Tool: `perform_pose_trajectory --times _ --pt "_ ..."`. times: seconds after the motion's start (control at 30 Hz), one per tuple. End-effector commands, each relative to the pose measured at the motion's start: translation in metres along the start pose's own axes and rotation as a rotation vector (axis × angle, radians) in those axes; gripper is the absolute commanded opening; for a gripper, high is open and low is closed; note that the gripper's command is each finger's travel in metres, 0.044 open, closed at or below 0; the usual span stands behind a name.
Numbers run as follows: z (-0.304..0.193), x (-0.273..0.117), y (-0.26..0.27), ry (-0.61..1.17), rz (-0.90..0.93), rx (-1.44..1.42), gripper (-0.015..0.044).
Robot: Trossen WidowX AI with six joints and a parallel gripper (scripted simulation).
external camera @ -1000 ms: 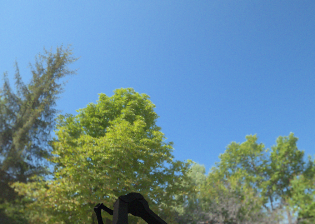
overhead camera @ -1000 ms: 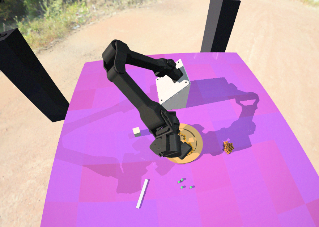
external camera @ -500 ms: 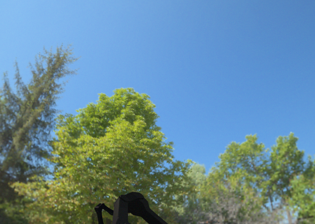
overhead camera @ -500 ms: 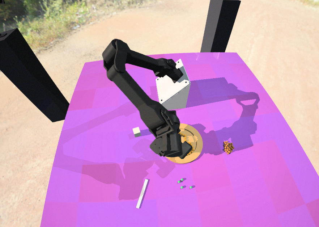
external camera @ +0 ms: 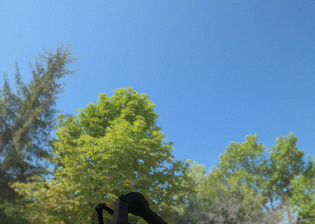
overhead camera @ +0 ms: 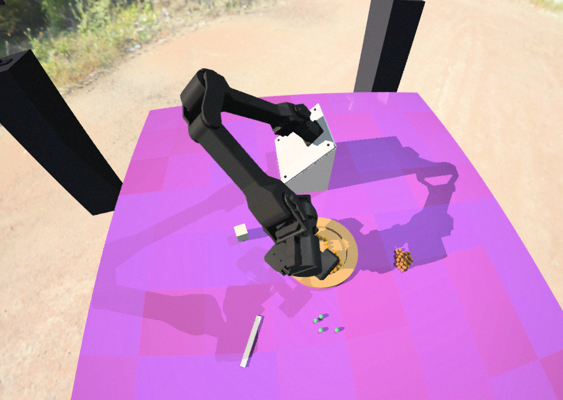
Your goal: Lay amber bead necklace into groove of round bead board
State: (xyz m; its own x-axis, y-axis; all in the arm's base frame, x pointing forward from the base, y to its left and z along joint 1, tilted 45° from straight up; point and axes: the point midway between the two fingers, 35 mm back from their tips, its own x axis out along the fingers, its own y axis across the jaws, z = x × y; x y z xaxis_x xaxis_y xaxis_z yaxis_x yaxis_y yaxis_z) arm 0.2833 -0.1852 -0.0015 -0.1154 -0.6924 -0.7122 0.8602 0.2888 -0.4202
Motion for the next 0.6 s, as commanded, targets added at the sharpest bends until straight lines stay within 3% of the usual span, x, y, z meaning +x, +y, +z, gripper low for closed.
perform_pose_trajectory --times 0.0,0.03,0.27,0.43,0.57 --pt "0.000 0.000 0.000 0.000 -0.002 0.002 0.0440" --pt "0.000 0.000 0.000 0.000 -0.002 0.002 0.0440" --pt "-0.010 -0.031 0.002 0.002 -0.001 -0.052 0.0256" --pt "-0.011 -0.021 0.002 0.001 -0.001 -0.054 0.0125" --pt "-0.009 -0.024 0.005 -0.004 0.012 -0.049 0.0120"
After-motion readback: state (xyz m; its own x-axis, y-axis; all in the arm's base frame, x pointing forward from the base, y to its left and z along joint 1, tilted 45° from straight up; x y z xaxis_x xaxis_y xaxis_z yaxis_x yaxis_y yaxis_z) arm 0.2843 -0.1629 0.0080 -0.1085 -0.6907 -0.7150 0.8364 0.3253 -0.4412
